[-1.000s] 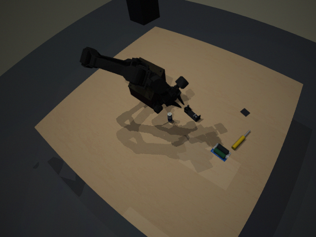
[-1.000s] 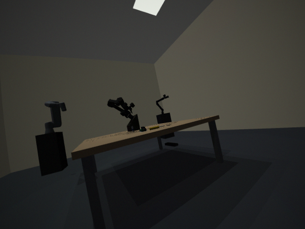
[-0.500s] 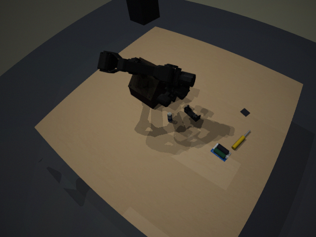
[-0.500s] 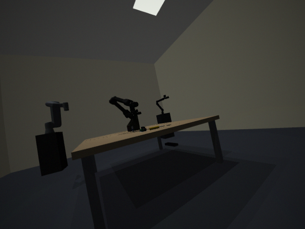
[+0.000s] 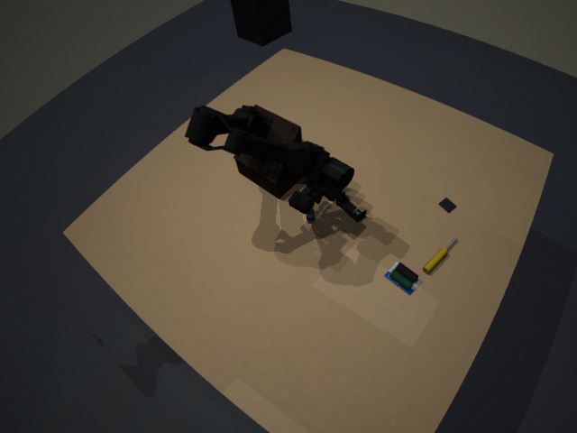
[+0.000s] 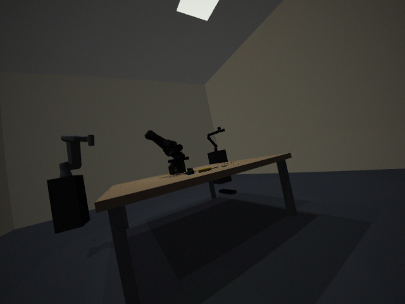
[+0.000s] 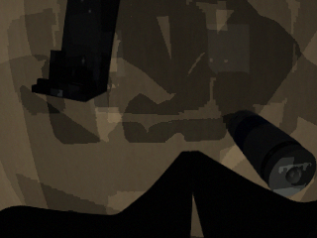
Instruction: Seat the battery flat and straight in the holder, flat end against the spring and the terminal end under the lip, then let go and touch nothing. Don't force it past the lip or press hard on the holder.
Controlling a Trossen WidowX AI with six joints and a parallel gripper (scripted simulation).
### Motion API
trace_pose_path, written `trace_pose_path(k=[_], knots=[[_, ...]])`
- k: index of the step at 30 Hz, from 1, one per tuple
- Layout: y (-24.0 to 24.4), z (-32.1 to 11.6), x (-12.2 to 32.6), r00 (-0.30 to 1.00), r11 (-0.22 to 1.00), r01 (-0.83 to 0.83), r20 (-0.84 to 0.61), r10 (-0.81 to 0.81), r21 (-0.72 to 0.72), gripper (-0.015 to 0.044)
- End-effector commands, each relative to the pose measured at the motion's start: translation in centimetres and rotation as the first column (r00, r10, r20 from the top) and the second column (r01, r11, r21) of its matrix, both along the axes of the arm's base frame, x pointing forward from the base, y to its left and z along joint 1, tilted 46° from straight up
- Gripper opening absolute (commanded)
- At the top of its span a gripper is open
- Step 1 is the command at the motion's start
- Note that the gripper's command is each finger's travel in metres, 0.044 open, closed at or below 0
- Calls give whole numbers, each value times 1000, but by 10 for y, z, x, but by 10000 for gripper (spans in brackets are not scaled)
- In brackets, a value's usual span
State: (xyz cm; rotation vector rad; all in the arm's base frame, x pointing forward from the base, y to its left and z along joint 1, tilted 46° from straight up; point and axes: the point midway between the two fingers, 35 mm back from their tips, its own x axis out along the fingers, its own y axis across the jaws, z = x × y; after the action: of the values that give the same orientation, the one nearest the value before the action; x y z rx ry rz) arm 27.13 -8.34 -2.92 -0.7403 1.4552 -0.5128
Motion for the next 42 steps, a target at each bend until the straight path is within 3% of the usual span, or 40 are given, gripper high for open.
trace_pose_path(k=[1, 42], knots=[[-3, 2, 2, 1000, 1000, -9, 3, 9, -4, 0], [-46, 48, 10, 1000, 1000, -9, 4, 9, -7, 0]])
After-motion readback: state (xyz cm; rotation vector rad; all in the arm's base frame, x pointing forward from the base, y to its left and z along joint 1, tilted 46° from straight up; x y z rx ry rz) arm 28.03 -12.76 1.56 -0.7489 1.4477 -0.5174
